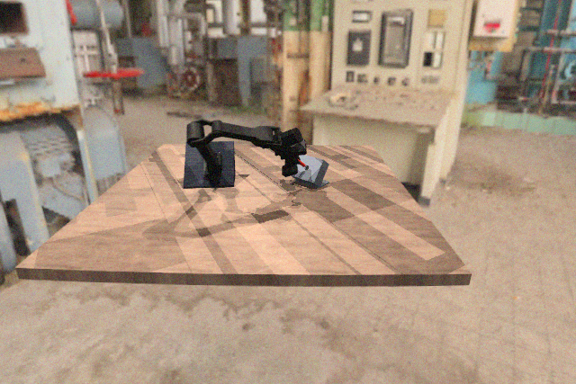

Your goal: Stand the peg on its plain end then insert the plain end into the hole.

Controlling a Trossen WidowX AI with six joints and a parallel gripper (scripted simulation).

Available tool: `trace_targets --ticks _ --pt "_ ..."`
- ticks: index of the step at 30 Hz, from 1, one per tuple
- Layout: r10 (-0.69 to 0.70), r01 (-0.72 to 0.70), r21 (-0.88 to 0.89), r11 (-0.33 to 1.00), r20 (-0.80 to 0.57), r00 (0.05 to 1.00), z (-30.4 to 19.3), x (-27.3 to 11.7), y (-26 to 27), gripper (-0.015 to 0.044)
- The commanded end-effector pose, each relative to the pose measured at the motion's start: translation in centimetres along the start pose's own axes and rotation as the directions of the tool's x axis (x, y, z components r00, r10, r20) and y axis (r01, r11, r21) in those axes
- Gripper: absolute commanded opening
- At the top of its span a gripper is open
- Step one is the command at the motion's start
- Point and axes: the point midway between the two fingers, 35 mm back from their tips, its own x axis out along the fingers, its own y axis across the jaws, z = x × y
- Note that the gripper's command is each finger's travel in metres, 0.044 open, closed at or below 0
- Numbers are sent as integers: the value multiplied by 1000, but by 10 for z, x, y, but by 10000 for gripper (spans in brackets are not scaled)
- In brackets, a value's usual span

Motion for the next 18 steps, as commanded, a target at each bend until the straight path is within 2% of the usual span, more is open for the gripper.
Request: trace_targets --ticks 1,18 --pt "5 -5 -3 1000 -2 1000 -1 6 1 0" --pt "1 -1 2 1000 0 1000 0 17 0 0"
